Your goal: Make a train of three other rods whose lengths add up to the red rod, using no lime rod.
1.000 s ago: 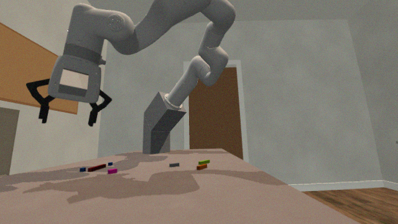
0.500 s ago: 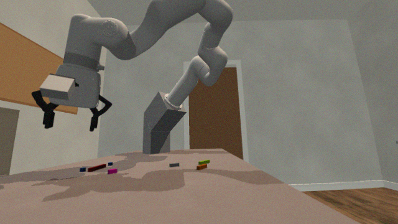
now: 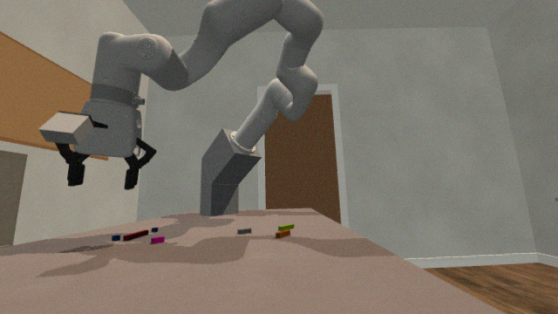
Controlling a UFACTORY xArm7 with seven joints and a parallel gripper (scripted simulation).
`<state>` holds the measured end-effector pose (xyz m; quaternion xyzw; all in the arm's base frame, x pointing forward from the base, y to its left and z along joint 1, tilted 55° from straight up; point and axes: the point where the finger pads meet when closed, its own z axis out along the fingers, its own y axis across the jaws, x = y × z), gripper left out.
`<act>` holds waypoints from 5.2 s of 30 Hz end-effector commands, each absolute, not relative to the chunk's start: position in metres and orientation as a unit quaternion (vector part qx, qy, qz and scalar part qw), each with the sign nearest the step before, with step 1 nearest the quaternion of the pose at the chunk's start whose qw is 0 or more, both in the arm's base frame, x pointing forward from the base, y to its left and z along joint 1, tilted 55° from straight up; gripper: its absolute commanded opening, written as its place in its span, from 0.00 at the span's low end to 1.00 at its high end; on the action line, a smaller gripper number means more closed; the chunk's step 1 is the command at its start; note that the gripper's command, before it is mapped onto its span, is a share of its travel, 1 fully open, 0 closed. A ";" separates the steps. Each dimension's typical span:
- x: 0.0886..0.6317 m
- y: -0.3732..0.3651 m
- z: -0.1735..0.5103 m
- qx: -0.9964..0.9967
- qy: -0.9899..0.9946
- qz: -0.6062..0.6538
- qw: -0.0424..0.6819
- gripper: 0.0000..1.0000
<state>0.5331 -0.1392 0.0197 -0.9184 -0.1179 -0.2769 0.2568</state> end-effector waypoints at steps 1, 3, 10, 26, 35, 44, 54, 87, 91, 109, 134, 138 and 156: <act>0.533 -0.142 0.020 -0.919 -0.114 -0.277 0.256 1.00; 0.533 -0.142 0.020 -0.919 -0.114 -0.277 0.256 1.00; 0.527 -0.137 0.004 -0.919 -0.010 -0.256 0.301 1.00; 0.522 -0.133 -0.010 -0.908 0.083 -0.232 0.339 1.00; 0.522 -0.133 -0.010 -0.908 0.083 -0.232 0.339 1.00; 0.517 -0.129 -0.022 -0.890 0.164 -0.209 0.370 1.00; 0.517 -0.129 -0.022 -0.890 0.164 -0.209 0.370 1.00; 0.509 -0.123 -0.041 -0.842 0.301 -0.161 0.418 1.00; 0.509 -0.123 -0.041 -0.842 0.301 -0.161 0.418 1.00; 0.507 -0.120 -0.048 -0.818 0.350 -0.141 0.434 1.00; 0.506 -0.120 -0.050 -0.812 0.361 -0.137 0.438 1.00; 0.506 -0.120 -0.050 -0.812 0.361 -0.137 0.438 1.00; 0.506 -0.120 -0.050 -0.812 0.361 -0.137 0.438 1.00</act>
